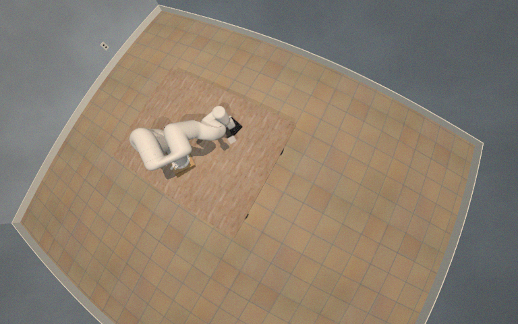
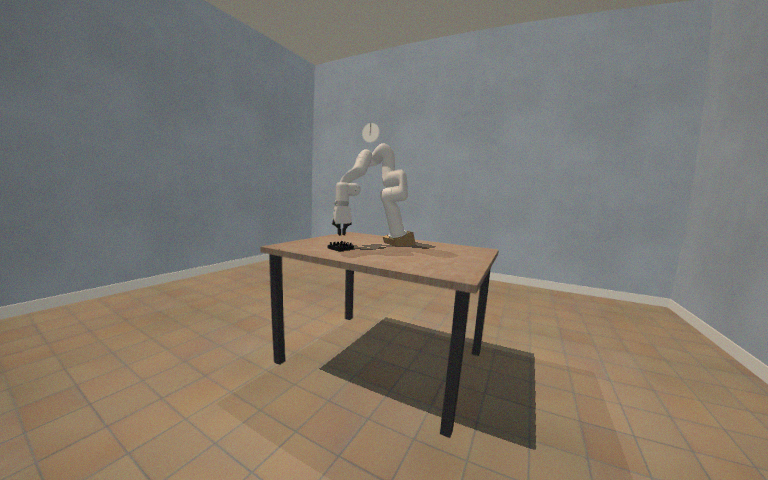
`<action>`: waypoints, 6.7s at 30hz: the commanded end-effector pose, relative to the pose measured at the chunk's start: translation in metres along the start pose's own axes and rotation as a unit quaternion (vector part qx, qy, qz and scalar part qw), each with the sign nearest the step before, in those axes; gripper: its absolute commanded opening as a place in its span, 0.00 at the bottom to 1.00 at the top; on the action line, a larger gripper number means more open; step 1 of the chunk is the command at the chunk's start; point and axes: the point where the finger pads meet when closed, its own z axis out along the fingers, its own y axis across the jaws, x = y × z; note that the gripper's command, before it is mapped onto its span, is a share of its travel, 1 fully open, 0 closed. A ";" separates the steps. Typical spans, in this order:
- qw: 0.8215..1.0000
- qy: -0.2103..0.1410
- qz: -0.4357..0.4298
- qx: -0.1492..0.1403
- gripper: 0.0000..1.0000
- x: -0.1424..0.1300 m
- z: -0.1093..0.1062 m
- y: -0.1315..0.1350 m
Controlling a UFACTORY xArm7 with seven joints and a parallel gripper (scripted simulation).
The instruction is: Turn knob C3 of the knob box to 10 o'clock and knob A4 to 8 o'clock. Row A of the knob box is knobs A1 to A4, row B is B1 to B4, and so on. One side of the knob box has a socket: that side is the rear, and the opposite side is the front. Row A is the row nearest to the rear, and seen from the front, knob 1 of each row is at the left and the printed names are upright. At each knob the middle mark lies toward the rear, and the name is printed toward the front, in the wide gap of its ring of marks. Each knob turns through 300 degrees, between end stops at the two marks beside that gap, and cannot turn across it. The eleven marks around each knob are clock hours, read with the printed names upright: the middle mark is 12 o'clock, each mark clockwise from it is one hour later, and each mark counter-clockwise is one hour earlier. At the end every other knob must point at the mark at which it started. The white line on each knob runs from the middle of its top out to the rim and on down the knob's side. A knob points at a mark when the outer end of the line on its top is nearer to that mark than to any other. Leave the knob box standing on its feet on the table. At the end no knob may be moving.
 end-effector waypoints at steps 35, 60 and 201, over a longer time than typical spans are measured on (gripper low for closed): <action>0.852 0.002 0.524 0.005 0.19 0.000 -0.013 -0.001; 0.757 0.002 0.653 0.005 0.19 0.001 -0.015 -0.001; 0.757 0.002 0.653 0.005 0.19 0.000 0.033 0.000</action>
